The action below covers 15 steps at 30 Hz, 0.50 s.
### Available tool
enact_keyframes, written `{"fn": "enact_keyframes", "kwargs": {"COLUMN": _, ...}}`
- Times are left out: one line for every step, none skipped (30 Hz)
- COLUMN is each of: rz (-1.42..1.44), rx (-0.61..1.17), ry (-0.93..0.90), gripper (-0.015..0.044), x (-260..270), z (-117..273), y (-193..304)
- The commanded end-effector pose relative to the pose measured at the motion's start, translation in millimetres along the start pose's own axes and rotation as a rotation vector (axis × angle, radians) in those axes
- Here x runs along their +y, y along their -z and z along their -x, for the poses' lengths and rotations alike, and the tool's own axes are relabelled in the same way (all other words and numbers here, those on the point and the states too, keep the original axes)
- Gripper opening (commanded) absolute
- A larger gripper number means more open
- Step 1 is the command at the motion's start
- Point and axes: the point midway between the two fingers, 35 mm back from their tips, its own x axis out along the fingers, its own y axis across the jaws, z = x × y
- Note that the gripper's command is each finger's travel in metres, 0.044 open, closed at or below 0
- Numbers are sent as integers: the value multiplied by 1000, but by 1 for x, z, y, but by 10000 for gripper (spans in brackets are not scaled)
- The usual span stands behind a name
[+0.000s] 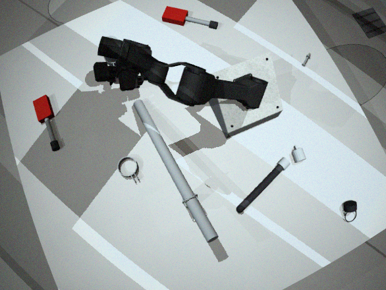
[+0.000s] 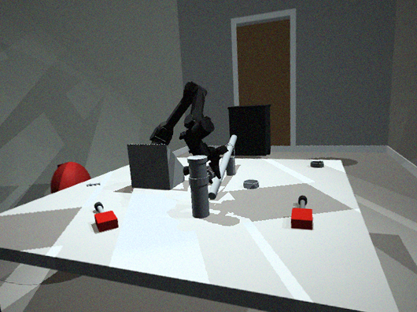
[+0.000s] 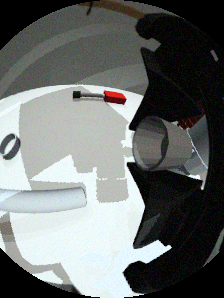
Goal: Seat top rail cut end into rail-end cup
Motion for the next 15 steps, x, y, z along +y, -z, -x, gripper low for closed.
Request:
{"fn": "enact_keyframes", "kwargs": {"rz": 23, "rx": -11, "ry": 1, "gripper": 0, "x": 2, "z": 1, "y": 1}}
{"fn": "enact_keyframes", "kwargs": {"rz": 31, "rx": -15, "ry": 0, "gripper": 0, "x": 3, "z": 2, "y": 1}}
{"fn": "enact_keyframes", "kwargs": {"rz": 39, "rx": -20, "ry": 1, "gripper": 0, "x": 4, "z": 2, "y": 1}}
{"fn": "enact_keyframes", "kwargs": {"rz": 46, "rx": -24, "ry": 1, "gripper": 0, "x": 5, "z": 3, "y": 1}}
{"fn": "enact_keyframes", "kwargs": {"rz": 48, "rx": -25, "ry": 1, "gripper": 0, "x": 5, "z": 3, "y": 1}}
{"fn": "enact_keyframes", "kwargs": {"rz": 53, "rx": -28, "ry": 0, "gripper": 0, "x": 5, "z": 3, "y": 1}}
{"fn": "enact_keyframes", "kwargs": {"rz": 59, "rx": -31, "ry": 0, "gripper": 0, "x": 6, "z": 3, "y": 1}}
{"fn": "enact_keyframes", "kwargs": {"rz": 67, "rx": -36, "ry": 0, "gripper": 0, "x": 7, "z": 4, "y": 1}}
{"fn": "enact_keyframes", "kwargs": {"rz": 77, "rx": -41, "ry": 0, "gripper": 0, "x": 7, "z": 4, "y": 1}}
{"fn": "enact_keyframes", "kwargs": {"rz": 84, "rx": -46, "ry": 0, "gripper": 0, "x": 8, "z": 5, "y": 1}}
{"fn": "enact_keyframes", "kwargs": {"rz": 87, "rx": -47, "ry": 0, "gripper": 0, "x": 8, "z": 5, "y": 1}}
{"fn": "enact_keyframes", "kwargs": {"rz": 89, "rx": -48, "ry": 0, "gripper": 0, "x": 9, "z": 5, "y": 2}}
{"fn": "enact_keyframes", "kwargs": {"rz": 94, "rx": -51, "ry": 0, "gripper": 0, "x": 9, "z": 5, "y": 2}}
{"fn": "enact_keyframes", "kwargs": {"rz": 100, "rx": -54, "ry": 0, "gripper": 0, "x": 10, "z": 6, "y": 2}}
{"fn": "enact_keyframes", "kwargs": {"rz": 107, "rx": -59, "ry": 0, "gripper": 0, "x": 10, "z": 6, "y": 2}}
